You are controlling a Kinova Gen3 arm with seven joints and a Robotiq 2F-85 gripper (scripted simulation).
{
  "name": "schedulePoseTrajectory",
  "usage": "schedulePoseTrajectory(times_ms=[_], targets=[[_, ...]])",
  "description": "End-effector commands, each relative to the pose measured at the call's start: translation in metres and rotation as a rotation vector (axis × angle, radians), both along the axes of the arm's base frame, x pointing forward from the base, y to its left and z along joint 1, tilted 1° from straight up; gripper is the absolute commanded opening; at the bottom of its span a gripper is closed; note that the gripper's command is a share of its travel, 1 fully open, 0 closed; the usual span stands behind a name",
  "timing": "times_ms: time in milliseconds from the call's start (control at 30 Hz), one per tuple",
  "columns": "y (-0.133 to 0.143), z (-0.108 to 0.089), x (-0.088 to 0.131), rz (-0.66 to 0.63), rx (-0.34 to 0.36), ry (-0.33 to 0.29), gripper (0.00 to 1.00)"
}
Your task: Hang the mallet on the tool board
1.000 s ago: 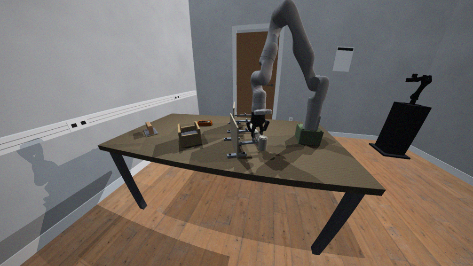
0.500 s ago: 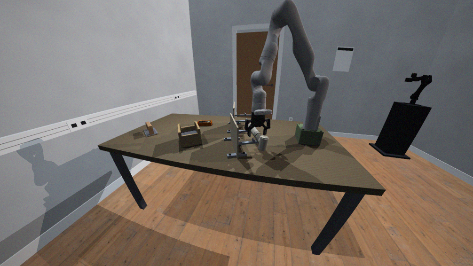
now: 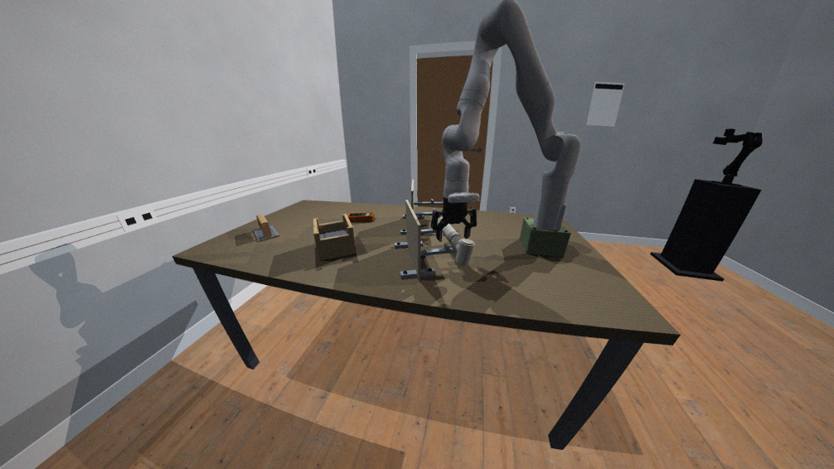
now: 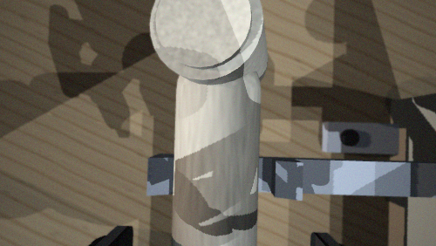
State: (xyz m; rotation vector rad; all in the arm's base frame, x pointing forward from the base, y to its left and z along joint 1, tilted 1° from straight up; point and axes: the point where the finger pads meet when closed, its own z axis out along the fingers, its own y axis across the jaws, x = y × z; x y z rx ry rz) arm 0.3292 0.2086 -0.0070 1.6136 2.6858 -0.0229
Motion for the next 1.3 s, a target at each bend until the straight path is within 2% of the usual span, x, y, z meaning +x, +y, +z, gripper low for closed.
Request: schedulePoseTrajectory(times_ms=[0,367,500,767,833,1067,1267], targets=[[0.000,0.001,0.000,0.000,0.001,-0.001,1.00],[0.001,0.006,0.001,0.000,0.001,-0.001,1.00],[0.001,0.022,0.001,0.000,0.001,-0.002,1.00],[0.002,0.069,0.001,0.000,0.001,-0.002,1.00],[0.002,0.069,0.001,0.000,0.001,-0.002,1.00],[0.002,0.096,0.001,0.000,0.001,-0.002,1.00],[0.002,0.100,0.000,0.000,0.001,-0.002,1.00]])
